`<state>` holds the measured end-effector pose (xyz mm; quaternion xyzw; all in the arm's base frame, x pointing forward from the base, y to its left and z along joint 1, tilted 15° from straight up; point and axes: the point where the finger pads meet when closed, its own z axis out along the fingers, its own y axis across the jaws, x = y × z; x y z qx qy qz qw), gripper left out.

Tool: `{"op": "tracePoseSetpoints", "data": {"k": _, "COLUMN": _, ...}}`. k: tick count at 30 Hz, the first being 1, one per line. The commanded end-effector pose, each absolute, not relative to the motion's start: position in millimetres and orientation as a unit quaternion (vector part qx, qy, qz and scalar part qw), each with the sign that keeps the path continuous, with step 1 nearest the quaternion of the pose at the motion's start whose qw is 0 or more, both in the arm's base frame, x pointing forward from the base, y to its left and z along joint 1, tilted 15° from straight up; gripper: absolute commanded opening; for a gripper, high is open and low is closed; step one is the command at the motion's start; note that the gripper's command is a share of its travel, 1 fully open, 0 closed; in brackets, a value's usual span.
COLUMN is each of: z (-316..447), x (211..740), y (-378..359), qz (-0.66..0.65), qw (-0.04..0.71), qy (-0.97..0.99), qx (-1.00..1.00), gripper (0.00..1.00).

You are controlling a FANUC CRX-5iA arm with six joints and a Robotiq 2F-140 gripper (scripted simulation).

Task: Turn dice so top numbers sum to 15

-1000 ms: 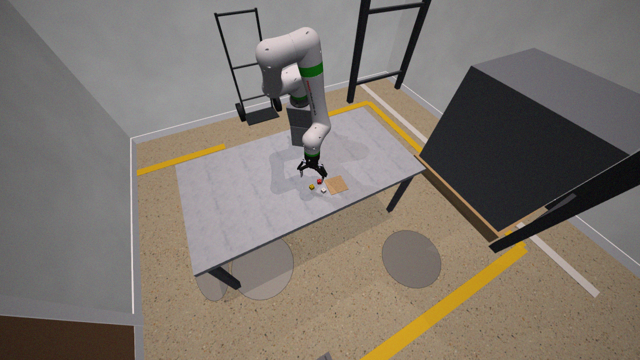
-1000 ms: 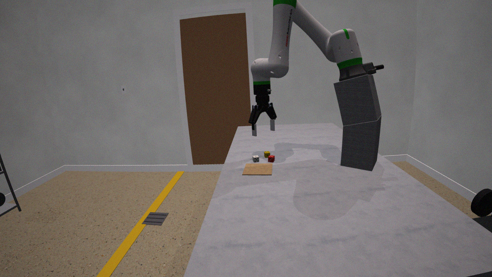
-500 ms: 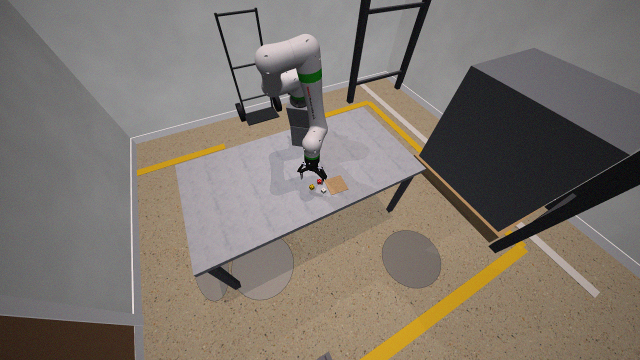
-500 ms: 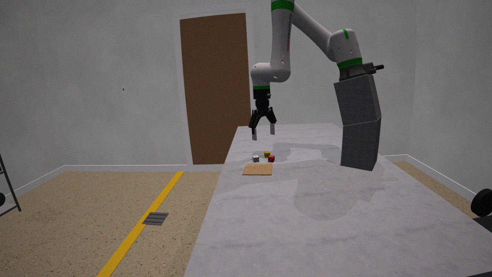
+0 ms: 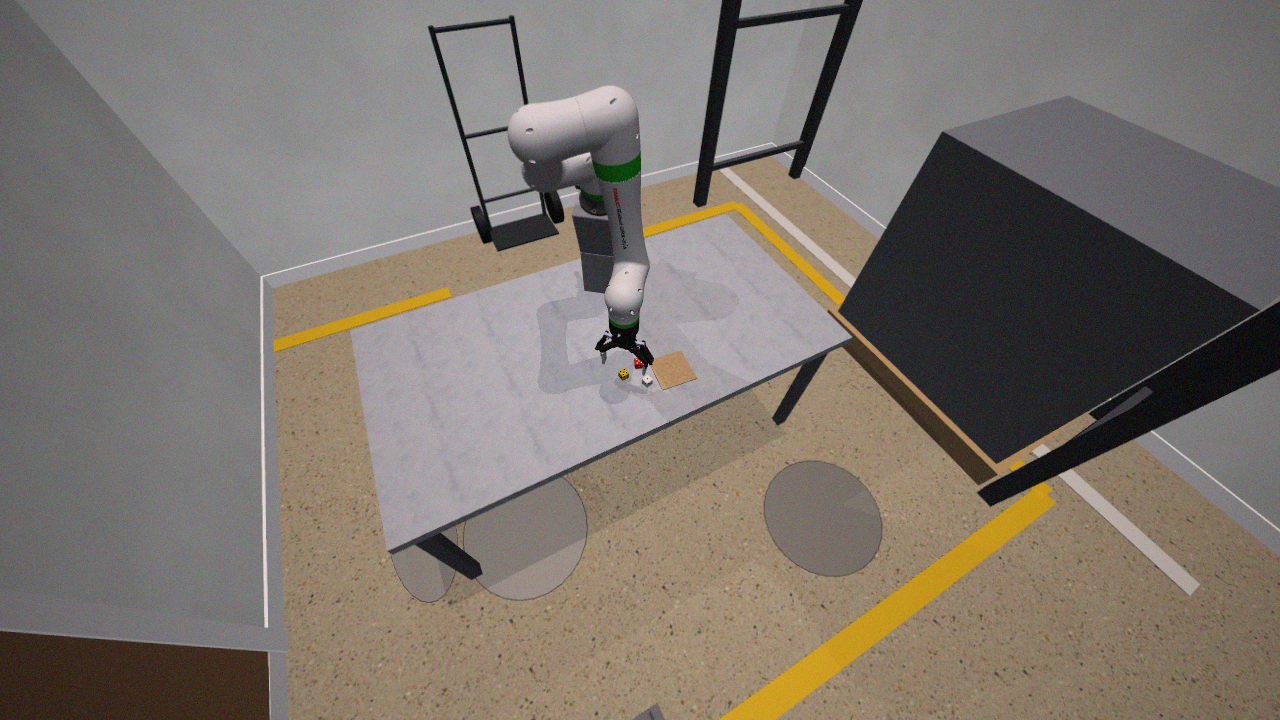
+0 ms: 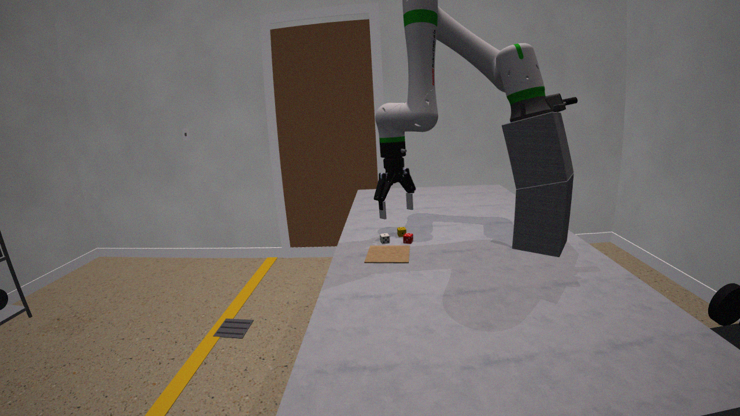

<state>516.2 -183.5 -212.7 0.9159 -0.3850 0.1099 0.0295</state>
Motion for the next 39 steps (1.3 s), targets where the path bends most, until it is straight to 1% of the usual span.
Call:
{"op": "tracePoseSetpoints", "data": {"k": 1, "z": -218, "x": 517, "y": -185, "qz": 0.125, "qw": 0.032, "qy": -0.384, "qx": 0.914, "gripper": 1.0}}
{"op": "tracePoseSetpoints", "data": {"k": 11, "z": -232, "x": 520, "y": -187, "qz": 0.125, "qw": 0.032, "qy": -0.384, "qx": 0.914, "gripper": 1.0}}
{"op": "tracePoseSetpoints", "data": {"k": 39, "z": -233, "x": 521, "y": -187, "qz": 0.125, "qw": 0.032, "qy": -0.384, "qx": 0.914, "gripper": 1.0}}
